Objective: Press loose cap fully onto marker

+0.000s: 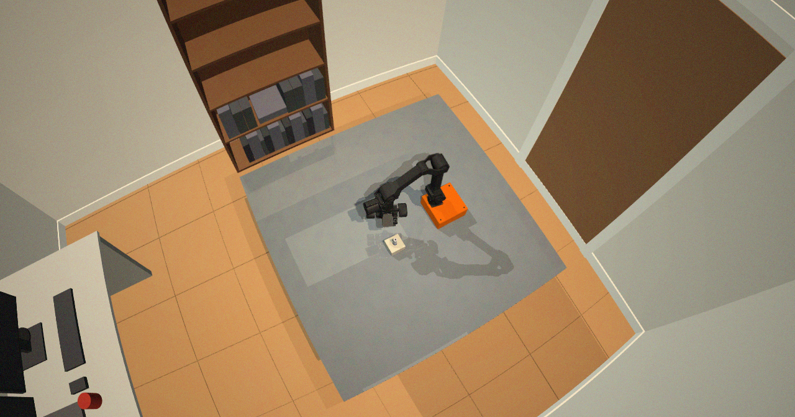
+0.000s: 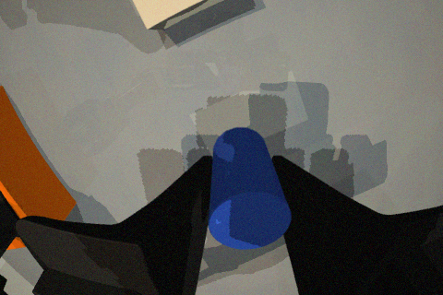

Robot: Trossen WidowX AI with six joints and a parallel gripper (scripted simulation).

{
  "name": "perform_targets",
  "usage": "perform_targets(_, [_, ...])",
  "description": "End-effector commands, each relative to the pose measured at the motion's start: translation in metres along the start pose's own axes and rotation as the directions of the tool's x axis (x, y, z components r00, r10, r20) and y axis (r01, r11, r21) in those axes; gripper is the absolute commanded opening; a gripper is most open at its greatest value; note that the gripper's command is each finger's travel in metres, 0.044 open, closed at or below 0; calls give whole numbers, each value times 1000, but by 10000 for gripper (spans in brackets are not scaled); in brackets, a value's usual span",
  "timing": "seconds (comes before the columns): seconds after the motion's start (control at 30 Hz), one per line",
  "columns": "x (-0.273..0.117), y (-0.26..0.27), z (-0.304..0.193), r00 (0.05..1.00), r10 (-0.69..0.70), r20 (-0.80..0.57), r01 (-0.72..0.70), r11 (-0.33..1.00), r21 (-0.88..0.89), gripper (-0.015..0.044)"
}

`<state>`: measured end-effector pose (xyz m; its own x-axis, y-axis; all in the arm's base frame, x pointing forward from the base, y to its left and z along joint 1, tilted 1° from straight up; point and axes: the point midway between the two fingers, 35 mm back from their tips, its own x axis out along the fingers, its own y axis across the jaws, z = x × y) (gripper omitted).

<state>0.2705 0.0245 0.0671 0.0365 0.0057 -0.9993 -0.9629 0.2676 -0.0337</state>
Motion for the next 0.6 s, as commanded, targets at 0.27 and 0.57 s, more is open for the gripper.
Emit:
perform_targets(0.27, [-13,6,38,1000,-5,4,5,1000,6,0])
perform_targets(0.57, [-22,14,65,1000,-3,10,3,1000,10,0])
